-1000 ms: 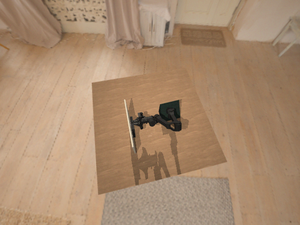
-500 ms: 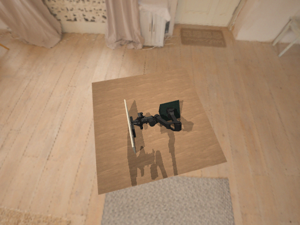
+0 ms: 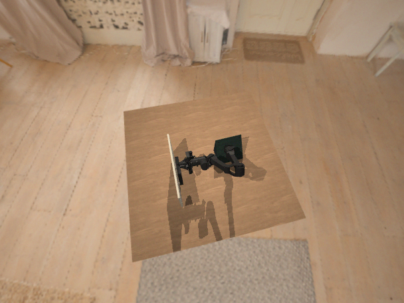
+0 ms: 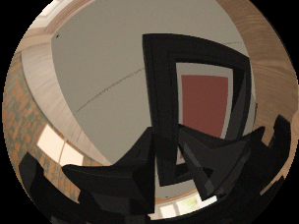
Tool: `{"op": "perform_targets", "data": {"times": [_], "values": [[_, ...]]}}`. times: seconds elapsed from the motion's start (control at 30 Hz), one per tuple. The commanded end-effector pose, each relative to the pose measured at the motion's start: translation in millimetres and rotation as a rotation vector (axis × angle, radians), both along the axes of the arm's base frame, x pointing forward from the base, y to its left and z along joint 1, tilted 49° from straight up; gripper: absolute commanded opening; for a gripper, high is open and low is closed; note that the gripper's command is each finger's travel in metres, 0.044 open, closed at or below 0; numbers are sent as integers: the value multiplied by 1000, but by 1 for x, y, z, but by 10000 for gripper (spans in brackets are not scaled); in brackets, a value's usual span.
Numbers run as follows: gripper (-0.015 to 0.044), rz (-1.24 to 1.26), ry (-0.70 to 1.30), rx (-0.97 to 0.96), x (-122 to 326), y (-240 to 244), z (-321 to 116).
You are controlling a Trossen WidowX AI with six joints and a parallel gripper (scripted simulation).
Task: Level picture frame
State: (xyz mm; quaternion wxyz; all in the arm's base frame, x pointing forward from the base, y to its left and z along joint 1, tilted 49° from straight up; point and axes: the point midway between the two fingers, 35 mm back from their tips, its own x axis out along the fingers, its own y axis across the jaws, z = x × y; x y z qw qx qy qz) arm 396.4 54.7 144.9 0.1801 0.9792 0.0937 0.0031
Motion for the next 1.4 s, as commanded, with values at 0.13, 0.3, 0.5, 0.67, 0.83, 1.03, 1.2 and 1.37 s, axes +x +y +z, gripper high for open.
{"op": "perform_targets", "data": {"times": [0.13,0.3,0.5,0.67,0.83,1.03,1.2,1.37], "values": [[0,-6,-6,-5,1,-3,2],[0,-6,-6,-5,1,-4,3],[0,-6,-6,-5,1,-5,3],[0,-6,-6,-5,1,-5,3],[0,-6,-6,-5,2,-6,3],[0,-6,-6,-5,2,-6,4],[0,-6,-6,-5,2,-7,4],[0,-6,-6,-5,2,-7,4]]}}
